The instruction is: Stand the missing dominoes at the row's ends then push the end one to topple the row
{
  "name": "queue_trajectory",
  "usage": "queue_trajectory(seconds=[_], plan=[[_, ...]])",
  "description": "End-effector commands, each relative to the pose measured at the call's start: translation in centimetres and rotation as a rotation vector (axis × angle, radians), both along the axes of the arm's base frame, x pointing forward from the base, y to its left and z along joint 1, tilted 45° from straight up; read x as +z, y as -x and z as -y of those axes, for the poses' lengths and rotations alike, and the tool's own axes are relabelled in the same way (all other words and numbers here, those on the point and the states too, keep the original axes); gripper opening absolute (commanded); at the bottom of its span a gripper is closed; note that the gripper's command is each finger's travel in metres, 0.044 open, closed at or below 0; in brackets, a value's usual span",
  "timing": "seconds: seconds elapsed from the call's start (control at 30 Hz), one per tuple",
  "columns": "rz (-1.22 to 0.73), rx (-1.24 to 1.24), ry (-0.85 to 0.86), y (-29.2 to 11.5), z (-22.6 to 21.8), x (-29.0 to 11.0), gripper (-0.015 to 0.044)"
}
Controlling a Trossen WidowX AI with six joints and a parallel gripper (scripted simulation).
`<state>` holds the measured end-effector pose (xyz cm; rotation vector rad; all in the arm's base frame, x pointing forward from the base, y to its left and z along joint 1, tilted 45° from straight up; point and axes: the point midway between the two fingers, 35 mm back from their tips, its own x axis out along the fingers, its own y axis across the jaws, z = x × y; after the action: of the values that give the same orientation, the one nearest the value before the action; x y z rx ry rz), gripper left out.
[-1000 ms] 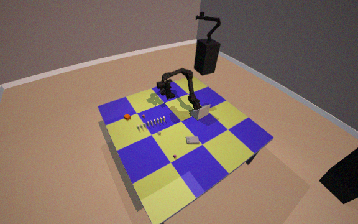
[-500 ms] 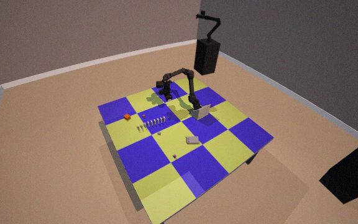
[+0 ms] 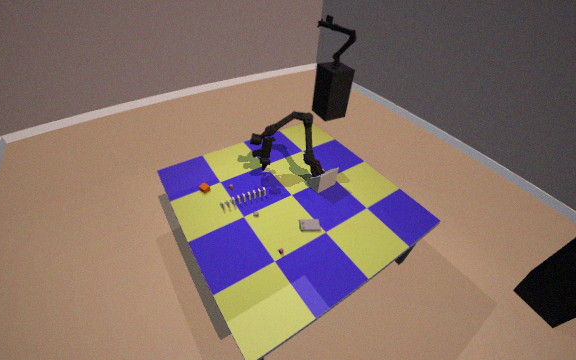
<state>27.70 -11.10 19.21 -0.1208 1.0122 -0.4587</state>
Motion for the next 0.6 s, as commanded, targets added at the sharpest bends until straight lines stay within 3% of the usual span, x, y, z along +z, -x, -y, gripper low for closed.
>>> queue_trajectory(seconds=[0.0,0.57], plan=[[0.079,0.007,-0.038,-0.8,0.4,-0.2,0.0028],[0.472,0.071,-0.131,-3.8,3.6,0.4,0.0028]])
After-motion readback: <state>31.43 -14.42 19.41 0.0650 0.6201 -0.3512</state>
